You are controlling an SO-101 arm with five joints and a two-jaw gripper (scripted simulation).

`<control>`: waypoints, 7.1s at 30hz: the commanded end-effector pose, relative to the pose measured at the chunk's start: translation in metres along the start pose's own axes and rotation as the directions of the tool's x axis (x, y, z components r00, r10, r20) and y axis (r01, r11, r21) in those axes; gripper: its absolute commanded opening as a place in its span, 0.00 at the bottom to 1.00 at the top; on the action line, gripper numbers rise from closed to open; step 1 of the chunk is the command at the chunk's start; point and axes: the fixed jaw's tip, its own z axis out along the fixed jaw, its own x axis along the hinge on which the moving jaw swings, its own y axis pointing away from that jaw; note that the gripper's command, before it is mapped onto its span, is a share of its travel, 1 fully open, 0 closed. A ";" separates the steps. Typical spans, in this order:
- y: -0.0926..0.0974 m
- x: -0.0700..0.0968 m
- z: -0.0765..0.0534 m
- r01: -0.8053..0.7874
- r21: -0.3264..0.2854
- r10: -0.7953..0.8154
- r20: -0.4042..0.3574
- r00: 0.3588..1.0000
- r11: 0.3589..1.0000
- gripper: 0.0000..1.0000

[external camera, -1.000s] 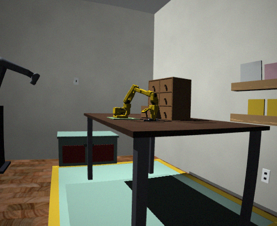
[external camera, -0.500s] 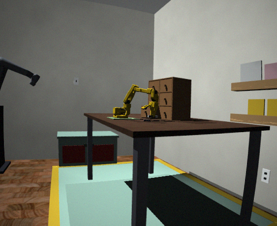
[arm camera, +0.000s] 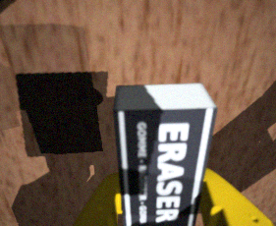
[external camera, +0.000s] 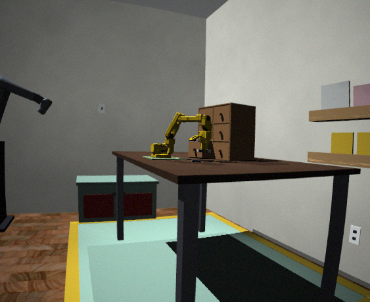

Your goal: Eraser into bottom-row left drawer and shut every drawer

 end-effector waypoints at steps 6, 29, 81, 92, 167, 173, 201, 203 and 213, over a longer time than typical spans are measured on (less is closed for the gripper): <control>-0.001 -0.001 -0.022 -0.099 -0.062 0.095 -0.053 0.994 0.993 0.00; -0.030 -0.020 -0.081 -0.577 -0.122 0.519 -0.318 0.794 0.808 0.00; -0.093 -0.001 -0.102 -0.647 0.012 0.554 -0.528 0.643 0.762 0.00; -0.128 0.023 -0.102 -0.451 0.006 0.386 -0.526 0.757 0.892 0.00; -0.231 0.015 -0.086 0.203 -0.035 -0.191 -0.522 0.832 0.979 0.00; -0.232 0.017 -0.086 0.203 -0.035 -0.191 -0.522 0.832 0.979 0.00; -0.235 0.032 -0.087 0.203 -0.034 -0.191 -0.521 0.832 0.979 0.00; -0.235 0.032 -0.087 0.203 -0.034 -0.191 -0.521 0.832 0.979 0.00; -0.236 0.033 -0.088 0.207 -0.034 -0.194 -0.521 0.831 0.978 0.00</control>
